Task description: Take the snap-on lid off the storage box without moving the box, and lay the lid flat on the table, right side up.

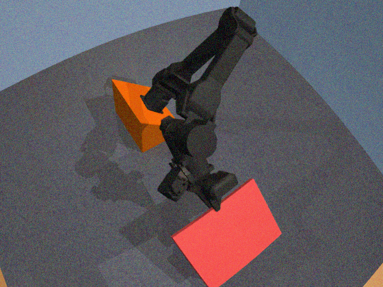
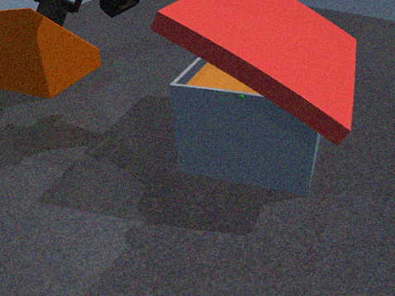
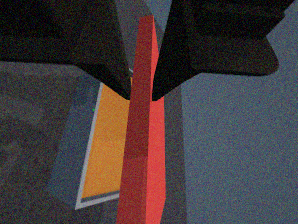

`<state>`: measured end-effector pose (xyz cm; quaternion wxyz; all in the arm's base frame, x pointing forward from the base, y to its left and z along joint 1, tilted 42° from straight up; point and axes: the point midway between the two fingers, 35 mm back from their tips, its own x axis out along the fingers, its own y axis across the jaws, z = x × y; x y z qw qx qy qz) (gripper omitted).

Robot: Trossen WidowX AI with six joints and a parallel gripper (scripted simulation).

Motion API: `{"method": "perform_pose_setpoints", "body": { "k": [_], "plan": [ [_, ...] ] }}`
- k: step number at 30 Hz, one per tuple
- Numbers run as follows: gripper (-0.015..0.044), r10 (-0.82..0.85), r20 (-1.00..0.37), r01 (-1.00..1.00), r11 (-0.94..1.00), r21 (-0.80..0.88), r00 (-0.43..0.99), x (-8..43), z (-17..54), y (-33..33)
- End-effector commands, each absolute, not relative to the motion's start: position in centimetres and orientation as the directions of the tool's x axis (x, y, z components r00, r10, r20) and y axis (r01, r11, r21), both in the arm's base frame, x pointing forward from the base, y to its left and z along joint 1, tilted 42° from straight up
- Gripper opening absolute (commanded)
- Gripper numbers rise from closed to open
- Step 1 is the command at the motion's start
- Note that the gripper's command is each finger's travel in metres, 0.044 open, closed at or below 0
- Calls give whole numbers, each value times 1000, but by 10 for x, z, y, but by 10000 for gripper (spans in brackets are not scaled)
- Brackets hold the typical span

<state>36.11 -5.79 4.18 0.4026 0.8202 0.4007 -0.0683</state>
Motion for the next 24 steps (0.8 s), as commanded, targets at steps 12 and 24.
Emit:
{"method": "perform_pose_setpoints", "body": {
  "k": [12,24],
  "plan": [
    [0,596,-425,697,-350,626,681,368,64,-75],
    [0,596,-426,697,-350,626,681,369,76,-85]
  ]
}}
